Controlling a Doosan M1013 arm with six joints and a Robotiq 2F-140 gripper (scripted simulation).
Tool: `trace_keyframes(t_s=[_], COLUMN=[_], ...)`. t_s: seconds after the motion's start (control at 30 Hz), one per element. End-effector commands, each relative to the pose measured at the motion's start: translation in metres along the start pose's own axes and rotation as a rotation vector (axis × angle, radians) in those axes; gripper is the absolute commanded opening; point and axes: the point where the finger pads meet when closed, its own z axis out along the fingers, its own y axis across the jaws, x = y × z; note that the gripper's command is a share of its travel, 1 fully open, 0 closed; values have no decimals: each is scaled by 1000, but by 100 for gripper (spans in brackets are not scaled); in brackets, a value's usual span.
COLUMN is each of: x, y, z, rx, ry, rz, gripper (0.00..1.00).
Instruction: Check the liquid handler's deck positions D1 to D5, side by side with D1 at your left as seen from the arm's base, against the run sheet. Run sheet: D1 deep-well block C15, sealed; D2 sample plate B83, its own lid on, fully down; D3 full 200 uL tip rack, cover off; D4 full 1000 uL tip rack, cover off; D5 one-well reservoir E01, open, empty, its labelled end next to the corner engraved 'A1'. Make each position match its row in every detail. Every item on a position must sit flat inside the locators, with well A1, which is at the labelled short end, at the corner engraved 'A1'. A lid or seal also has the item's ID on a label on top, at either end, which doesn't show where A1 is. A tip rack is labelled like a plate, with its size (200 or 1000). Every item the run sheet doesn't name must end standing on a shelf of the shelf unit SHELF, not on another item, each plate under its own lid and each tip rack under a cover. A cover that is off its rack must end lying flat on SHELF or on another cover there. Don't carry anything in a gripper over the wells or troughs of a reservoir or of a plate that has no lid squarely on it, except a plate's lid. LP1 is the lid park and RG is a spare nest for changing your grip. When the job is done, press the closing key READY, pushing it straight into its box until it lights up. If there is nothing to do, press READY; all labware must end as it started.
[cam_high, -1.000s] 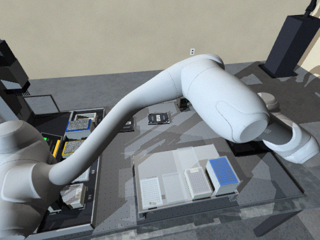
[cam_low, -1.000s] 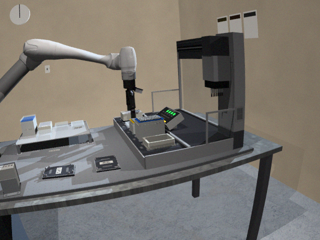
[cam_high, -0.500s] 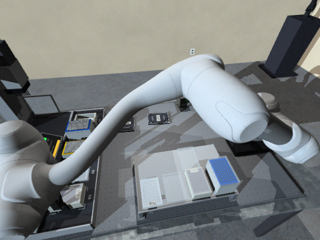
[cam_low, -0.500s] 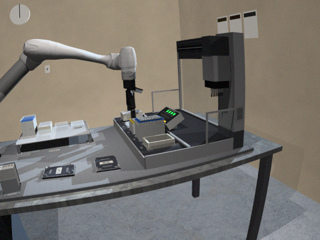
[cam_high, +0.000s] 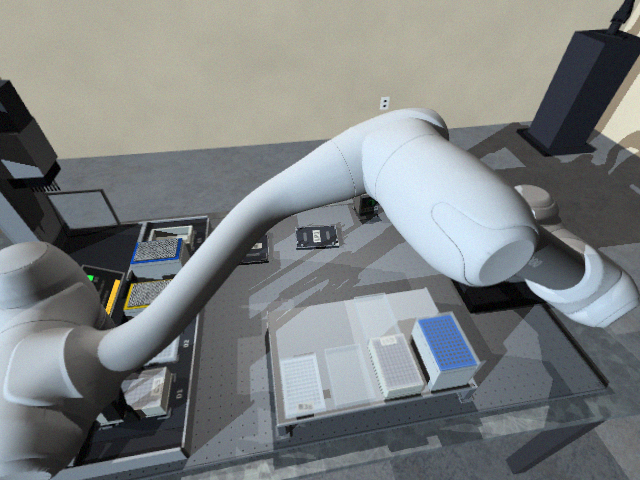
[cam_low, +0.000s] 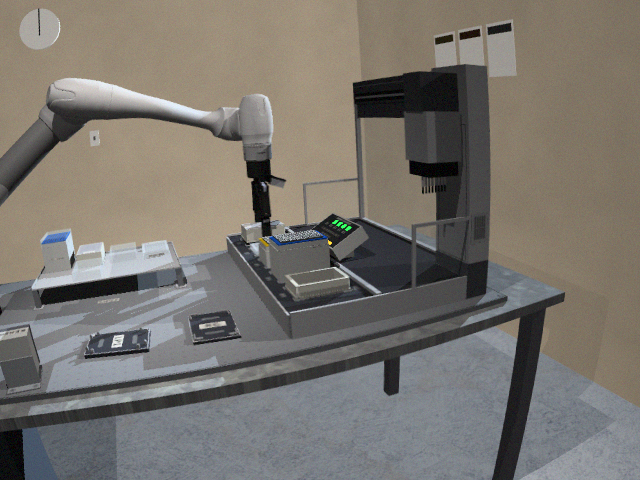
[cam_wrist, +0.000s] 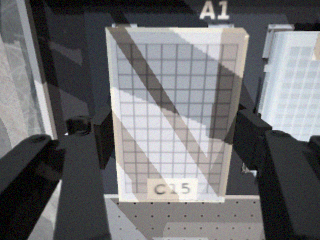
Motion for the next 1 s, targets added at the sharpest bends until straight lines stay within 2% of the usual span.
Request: trace_keyframes(t_s=[0.0, 0.97], x=[0, 0], y=[0, 0], z=[-1, 7], rx=[1, 1], ry=[2, 2], rz=[0, 0], gripper=[10, 10])
